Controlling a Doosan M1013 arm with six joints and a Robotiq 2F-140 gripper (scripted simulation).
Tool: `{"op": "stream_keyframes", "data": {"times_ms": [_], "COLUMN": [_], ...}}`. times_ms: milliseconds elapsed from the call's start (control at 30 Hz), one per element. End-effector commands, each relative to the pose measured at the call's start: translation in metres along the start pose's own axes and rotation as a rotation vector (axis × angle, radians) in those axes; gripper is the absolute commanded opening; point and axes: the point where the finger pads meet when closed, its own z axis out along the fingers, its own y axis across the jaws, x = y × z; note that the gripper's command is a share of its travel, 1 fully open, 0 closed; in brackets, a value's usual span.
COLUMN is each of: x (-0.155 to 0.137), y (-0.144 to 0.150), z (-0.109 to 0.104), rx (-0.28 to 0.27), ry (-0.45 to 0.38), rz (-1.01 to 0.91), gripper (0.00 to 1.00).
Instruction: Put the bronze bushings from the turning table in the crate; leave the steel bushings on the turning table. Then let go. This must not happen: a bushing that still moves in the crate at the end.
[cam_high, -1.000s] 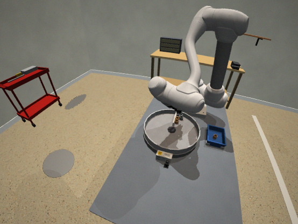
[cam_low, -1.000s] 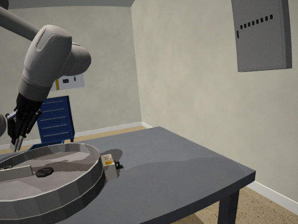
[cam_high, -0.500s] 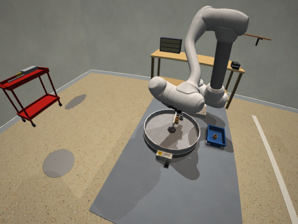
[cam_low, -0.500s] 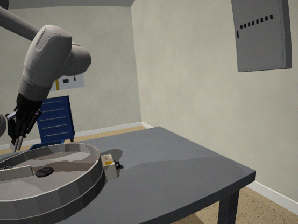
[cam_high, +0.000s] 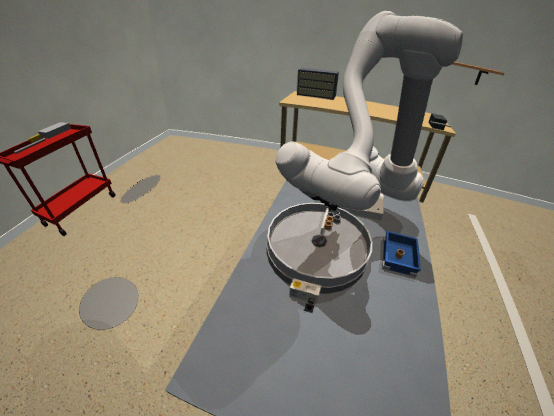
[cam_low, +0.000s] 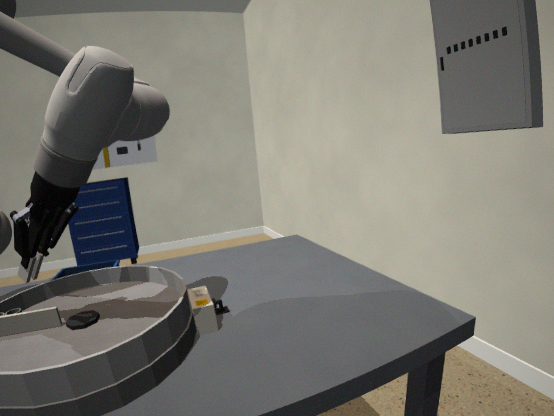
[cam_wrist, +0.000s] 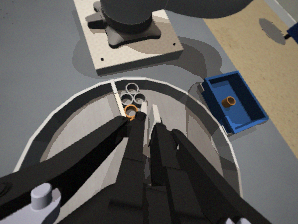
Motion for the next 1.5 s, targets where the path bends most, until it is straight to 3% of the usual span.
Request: {"op": "stream_keyframes", "data": {"times_ms": [0, 533, 967, 1467], "x": [0.0, 0.0, 0.009, 0.009], "y": [0.0, -0.001, -0.015, -0.016], "z": [0.0, 0.001, 0.034, 0.035], "rx": [0.0, 0.004, 0.125, 0.126], "ry": [0.0, 0.0, -0.001, -0.001], "rz": [0.0, -0.006, -0.15, -0.152], "gripper": [0.06, 0.06, 0.06, 0.06]}}
